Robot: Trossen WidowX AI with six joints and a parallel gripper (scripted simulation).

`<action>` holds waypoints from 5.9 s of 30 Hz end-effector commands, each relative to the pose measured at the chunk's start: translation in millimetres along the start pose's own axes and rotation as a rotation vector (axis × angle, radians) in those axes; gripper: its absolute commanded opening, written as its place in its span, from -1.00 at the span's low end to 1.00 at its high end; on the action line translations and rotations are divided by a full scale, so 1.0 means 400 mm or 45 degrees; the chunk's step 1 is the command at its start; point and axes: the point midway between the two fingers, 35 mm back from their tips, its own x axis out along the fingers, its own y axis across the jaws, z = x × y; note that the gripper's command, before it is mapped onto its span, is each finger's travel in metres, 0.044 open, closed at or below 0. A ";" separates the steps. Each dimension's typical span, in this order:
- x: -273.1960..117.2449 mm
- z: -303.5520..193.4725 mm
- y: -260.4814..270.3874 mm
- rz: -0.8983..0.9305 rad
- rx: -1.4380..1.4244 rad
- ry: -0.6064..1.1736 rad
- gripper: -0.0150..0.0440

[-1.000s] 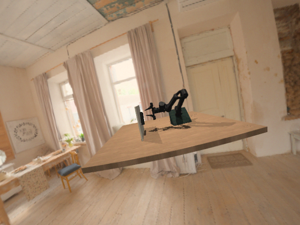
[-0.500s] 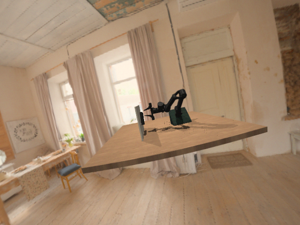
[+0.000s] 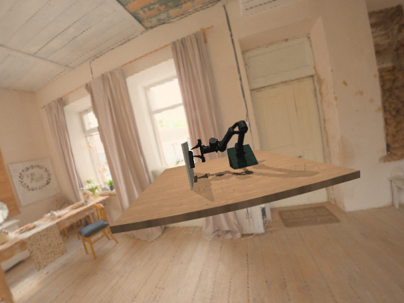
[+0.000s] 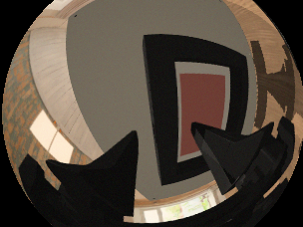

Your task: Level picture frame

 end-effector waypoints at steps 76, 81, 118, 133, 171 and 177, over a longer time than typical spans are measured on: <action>0.011 0.000 0.016 0.007 -0.007 -0.002 -0.49; 0.011 0.000 0.020 0.007 -0.007 -0.002 -0.49; 0.011 0.000 0.028 0.007 -0.007 -0.002 -0.49; 0.011 0.000 0.027 0.007 -0.007 -0.002 -0.49; 0.011 -0.003 0.027 0.007 -0.007 -0.002 -0.49; 0.011 -0.004 0.028 0.007 -0.007 -0.002 -0.49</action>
